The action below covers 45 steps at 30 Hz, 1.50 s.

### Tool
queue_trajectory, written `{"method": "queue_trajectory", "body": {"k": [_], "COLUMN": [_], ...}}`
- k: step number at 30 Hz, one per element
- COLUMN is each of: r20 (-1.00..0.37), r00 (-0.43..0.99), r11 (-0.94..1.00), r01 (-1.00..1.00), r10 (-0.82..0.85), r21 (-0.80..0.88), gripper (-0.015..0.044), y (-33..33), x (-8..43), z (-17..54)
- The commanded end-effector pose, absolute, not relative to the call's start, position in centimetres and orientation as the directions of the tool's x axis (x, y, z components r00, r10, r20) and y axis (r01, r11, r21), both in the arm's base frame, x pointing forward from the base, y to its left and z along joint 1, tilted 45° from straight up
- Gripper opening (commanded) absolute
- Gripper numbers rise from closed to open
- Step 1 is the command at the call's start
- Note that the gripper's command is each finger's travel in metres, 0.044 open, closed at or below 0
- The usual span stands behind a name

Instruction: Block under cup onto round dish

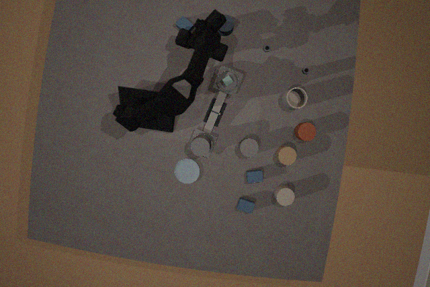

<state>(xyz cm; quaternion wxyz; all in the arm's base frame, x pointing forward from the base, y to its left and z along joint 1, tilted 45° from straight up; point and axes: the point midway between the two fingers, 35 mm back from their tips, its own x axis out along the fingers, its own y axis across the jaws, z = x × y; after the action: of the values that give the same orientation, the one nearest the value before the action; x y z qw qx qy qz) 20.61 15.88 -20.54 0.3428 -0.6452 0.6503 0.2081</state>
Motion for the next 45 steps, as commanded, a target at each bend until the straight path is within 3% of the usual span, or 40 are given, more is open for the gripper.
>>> {"method": "queue_trajectory", "body": {"k": [1, 14, 31, 39, 45], "r20": [-0.719, -0.718, -0.721, -0.72, -0.727], "r00": [0.078, 0.079, 0.077, 0.078, 0.079], "r11": [0.072, 0.072, 0.076, 0.073, 0.163], "r01": [-0.982, -0.982, -0.981, -0.982, -0.953], "r10": [-0.691, -0.691, -0.689, -0.69, -0.682], "r21": [-0.176, -0.177, -0.178, -0.176, -0.255], "gripper": [0.0, 0.0, 0.044, 0.044, 0.0282], "y": [15.9, 14.6, 15.9, 18.7, 18.8], "x": [20.8, 21.0, 20.9, 20.5, 23.0], "z": [-20.7, -22.1, -20.9, -17.8, -15.6]}}
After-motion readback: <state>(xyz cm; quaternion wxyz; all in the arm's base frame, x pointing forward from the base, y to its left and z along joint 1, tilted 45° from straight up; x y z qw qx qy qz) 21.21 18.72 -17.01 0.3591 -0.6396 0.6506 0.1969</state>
